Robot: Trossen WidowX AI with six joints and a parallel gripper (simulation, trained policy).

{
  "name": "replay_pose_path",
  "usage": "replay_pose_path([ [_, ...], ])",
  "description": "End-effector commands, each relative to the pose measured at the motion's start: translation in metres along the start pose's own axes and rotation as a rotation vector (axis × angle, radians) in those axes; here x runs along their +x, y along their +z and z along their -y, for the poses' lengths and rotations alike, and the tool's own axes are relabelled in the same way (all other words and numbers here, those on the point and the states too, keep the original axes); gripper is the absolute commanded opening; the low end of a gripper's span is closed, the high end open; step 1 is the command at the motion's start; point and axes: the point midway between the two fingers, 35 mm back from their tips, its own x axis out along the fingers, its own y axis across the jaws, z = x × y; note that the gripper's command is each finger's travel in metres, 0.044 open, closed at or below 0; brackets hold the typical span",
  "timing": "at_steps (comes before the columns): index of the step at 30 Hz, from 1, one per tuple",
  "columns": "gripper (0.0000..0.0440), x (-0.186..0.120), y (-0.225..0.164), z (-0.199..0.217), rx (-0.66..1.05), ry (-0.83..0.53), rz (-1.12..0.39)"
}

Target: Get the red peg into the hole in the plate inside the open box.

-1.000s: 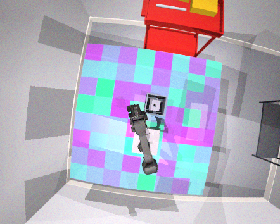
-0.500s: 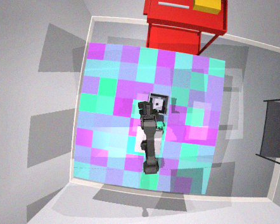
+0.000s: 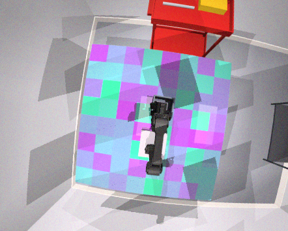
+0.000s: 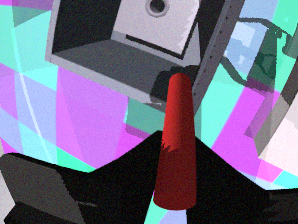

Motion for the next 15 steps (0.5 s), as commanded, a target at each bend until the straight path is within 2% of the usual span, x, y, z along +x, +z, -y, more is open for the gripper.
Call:
replay_pose_path([
  [1,0.0000,0.003,0.011,-0.003,0.011,-0.018,0.007],
  [15,0.0000,0.021,0.045,-0.011,0.032,-0.065,-0.006],
])
